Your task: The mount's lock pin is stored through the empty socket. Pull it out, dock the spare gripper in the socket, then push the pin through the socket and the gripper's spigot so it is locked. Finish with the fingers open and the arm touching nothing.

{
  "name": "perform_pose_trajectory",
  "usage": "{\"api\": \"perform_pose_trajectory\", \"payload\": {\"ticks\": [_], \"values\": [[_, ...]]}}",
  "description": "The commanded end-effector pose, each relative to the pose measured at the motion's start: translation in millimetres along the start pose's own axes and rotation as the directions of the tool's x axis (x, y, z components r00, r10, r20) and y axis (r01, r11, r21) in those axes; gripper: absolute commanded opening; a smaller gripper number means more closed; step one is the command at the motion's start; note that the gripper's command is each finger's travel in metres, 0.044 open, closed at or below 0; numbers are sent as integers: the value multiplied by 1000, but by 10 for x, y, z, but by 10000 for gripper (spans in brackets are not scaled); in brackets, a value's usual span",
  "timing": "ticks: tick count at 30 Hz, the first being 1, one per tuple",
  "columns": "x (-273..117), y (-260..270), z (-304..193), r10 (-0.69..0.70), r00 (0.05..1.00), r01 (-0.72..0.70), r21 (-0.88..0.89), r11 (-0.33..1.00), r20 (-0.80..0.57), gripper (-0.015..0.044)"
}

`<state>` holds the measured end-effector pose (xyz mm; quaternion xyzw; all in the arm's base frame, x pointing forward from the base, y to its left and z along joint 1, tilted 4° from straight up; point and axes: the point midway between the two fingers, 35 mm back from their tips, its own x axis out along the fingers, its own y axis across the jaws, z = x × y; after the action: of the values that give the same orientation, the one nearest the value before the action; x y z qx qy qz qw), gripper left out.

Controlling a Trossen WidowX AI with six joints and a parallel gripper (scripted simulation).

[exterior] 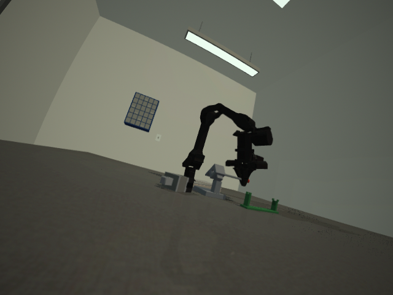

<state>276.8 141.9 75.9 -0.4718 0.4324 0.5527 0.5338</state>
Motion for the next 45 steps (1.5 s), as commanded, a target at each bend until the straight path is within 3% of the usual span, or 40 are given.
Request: {"api": "perform_pose_trajectory", "payload": {"ticks": [1,45], "values": [[8,-12,34,-1,1000,1,3,1000,1,0],[40,-10,420,11,1000,-11,5,1000,-7,0]]}}
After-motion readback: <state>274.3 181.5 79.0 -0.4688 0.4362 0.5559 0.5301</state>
